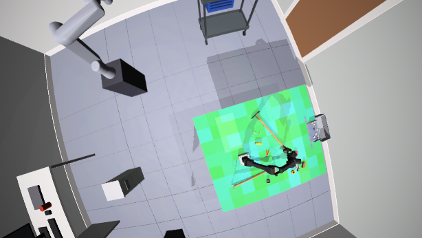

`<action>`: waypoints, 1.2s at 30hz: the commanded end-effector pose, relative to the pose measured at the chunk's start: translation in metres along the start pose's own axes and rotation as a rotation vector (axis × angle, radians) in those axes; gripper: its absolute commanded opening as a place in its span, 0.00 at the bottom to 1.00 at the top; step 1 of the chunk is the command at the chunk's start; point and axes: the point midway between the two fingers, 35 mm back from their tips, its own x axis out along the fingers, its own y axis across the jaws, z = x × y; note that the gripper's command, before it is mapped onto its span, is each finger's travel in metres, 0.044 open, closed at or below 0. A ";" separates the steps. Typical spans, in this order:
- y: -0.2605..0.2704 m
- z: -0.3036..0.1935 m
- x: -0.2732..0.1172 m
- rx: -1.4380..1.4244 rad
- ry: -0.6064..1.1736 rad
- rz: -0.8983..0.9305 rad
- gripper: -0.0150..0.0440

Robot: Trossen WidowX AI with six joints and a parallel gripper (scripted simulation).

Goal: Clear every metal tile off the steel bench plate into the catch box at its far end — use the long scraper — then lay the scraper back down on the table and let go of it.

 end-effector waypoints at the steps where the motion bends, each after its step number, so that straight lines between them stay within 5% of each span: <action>1: -0.002 0.003 0.006 0.002 -0.006 -0.009 1.00; 22: -0.001 0.002 0.038 0.002 -0.008 -0.009 1.00; 36: 0.001 -0.001 0.036 0.000 -0.001 0.000 0.41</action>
